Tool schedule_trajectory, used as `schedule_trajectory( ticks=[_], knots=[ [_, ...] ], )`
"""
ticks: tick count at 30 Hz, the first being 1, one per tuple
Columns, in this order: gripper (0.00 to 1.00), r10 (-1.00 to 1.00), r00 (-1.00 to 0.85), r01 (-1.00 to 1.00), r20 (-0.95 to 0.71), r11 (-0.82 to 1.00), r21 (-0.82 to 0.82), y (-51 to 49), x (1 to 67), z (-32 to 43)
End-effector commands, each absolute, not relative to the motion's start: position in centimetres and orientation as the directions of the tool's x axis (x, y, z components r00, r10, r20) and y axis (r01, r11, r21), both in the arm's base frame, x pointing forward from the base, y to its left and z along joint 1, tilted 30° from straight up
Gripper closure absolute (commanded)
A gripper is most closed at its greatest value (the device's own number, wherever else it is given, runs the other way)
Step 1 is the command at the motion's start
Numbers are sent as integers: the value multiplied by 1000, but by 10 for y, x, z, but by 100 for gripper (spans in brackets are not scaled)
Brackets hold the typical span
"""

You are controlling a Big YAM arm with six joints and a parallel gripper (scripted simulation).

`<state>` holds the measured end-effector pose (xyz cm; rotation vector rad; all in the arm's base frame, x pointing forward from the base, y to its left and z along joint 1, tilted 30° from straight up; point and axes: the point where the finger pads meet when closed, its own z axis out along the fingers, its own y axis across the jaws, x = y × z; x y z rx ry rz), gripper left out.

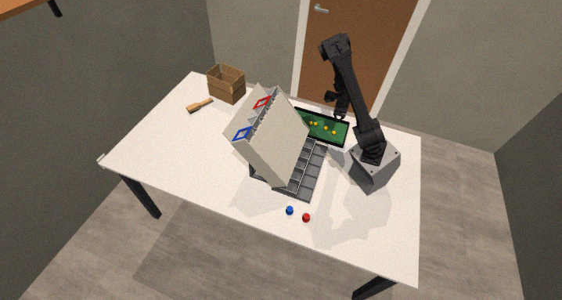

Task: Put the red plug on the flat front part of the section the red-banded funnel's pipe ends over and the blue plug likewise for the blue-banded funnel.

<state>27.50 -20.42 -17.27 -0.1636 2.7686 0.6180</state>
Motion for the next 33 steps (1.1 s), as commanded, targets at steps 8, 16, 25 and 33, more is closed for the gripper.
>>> schedule_trajectory(
  ticks=[8, 16, 25, 33],
  knots=[
    [20, -45, -946, -175, -322, 906, 385, -220, 278, -182],
    [20, -47, -946, -177, -322, 905, 386, -221, 278, -183],
    [20, -52, -944, -181, -326, 906, 382, -188, 298, -238],
    [20, -54, -943, -185, -328, 906, 380, -166, 310, -274]
  ],
)
